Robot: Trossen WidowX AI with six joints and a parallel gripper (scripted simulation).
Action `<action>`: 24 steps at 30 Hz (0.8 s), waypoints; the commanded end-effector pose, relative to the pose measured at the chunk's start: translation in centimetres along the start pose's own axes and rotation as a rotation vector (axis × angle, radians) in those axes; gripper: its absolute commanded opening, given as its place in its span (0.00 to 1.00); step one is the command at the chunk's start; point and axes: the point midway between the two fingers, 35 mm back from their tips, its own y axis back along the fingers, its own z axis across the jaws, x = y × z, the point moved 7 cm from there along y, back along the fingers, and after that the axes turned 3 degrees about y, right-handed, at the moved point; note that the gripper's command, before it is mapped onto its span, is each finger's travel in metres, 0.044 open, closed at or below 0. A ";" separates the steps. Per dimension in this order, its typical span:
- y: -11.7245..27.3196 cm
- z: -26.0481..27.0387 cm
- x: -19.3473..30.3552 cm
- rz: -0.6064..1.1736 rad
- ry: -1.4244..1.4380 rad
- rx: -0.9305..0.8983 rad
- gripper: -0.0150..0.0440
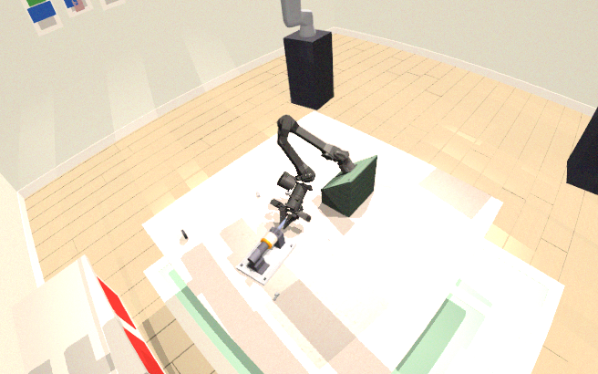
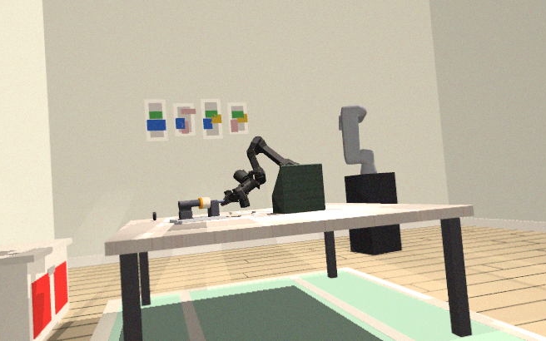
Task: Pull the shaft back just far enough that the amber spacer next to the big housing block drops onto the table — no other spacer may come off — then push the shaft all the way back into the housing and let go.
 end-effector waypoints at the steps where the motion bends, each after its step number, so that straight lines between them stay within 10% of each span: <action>1: 0.2 -0.1 -0.1 -0.001 0.005 0.002 0.25; 24: 0.4 -0.1 -0.2 -0.001 0.005 0.002 0.25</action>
